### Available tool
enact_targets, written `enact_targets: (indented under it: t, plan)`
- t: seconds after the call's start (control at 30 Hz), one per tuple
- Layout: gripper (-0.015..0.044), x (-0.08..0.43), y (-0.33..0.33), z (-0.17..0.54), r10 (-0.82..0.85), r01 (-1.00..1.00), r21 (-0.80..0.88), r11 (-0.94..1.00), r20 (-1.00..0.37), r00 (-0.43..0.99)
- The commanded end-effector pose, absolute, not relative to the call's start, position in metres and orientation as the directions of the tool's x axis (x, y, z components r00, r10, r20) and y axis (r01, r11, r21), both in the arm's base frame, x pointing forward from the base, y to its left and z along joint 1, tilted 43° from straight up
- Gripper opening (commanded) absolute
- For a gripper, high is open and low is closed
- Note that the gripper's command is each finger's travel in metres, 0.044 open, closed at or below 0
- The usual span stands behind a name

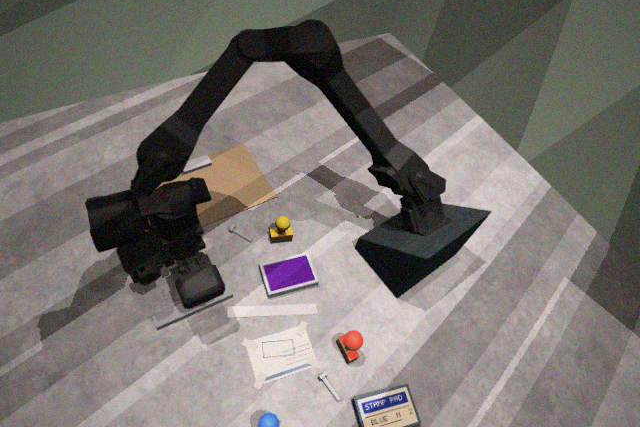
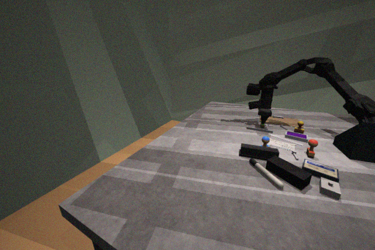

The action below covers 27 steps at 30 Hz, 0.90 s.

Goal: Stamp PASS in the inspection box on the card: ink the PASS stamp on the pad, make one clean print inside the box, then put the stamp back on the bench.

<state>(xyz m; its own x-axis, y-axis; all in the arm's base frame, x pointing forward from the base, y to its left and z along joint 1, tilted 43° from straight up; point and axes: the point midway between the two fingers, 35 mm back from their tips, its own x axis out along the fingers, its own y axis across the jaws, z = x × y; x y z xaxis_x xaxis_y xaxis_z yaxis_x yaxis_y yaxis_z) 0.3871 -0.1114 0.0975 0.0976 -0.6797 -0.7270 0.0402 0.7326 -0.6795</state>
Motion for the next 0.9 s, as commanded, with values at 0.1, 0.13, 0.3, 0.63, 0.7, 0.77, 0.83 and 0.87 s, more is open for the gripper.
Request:
enact_targets:
  t: [0.1,0.13,0.3,0.63,0.7,0.77,0.83,0.87]
  plan:
    - [0.0003,0.387,-0.1108,0.0982,-0.68,0.04,-0.679,0.733,-0.727,0.097]
    - [0.0,0.387,-0.1105,0.0985,-0.68,0.04,-0.679,0.733,-0.727,0.097]
    - [0.0,0.3871,-0.1087,0.1002,-0.679,0.04,-0.679,0.733,-0.727,0.097]
    - [0.0,0.3871,-0.1052,0.1036,-0.679,0.04,-0.679,0.733,-0.728,0.097]
    - [0.0,0.3871,-0.1046,0.1043,-0.679,0.04,-0.679,0.733,-0.728,0.097]
    - [0.0,0.3871,-0.1039,0.1049,-0.679,0.04,-0.679,0.733,-0.728,0.097]
    - [0.0,0.3871,-0.1032,0.1056,-0.679,0.04,-0.679,0.733,-0.728,0.097]
    - [0.0,0.3871,-0.1028,0.106,-0.679,0.04,-0.679,0.733,-0.728,0.097]
